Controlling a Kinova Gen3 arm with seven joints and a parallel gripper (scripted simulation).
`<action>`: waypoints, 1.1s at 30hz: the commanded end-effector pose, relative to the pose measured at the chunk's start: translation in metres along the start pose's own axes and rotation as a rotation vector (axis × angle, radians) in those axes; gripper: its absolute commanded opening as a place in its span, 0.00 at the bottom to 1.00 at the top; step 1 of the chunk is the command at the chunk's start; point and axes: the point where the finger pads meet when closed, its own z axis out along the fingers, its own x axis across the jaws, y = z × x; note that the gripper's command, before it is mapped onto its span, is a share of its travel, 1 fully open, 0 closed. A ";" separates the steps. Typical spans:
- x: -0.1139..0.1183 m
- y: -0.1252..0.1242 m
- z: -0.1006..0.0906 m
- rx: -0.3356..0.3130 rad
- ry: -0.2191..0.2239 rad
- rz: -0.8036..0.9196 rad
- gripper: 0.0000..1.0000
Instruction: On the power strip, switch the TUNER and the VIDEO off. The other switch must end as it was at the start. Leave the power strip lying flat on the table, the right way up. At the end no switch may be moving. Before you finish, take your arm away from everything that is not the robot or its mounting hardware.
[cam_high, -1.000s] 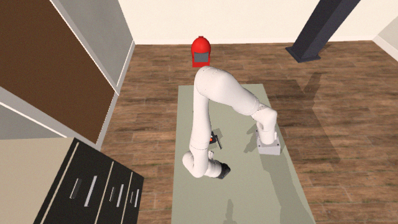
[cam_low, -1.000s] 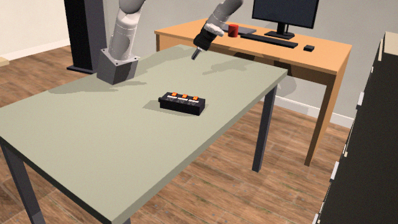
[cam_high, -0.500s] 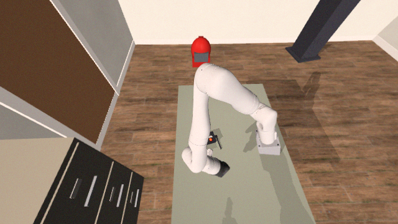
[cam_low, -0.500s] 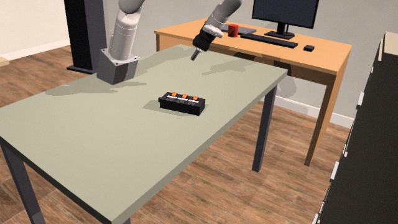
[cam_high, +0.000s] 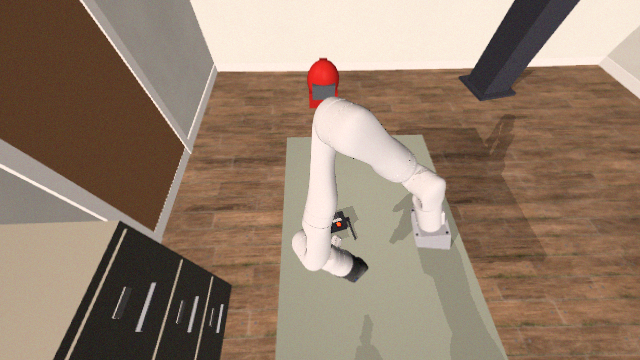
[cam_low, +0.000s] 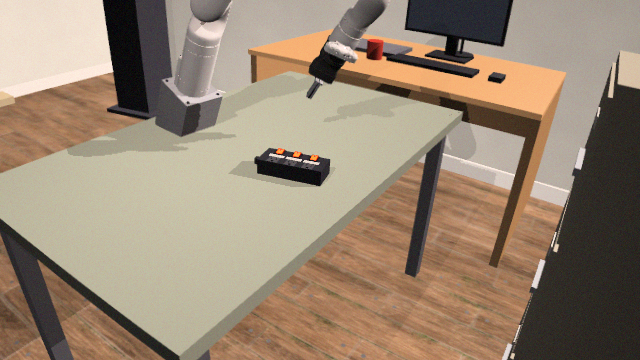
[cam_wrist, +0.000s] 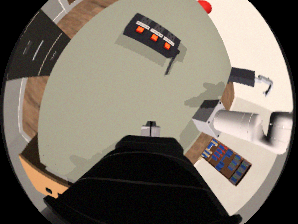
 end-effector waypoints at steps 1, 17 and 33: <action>0.004 -0.001 0.000 -0.013 0.002 0.005 0.00; 0.005 -0.008 -0.001 -0.040 -0.019 0.001 0.00; 0.005 -0.016 -0.002 -0.064 -0.045 -0.003 0.00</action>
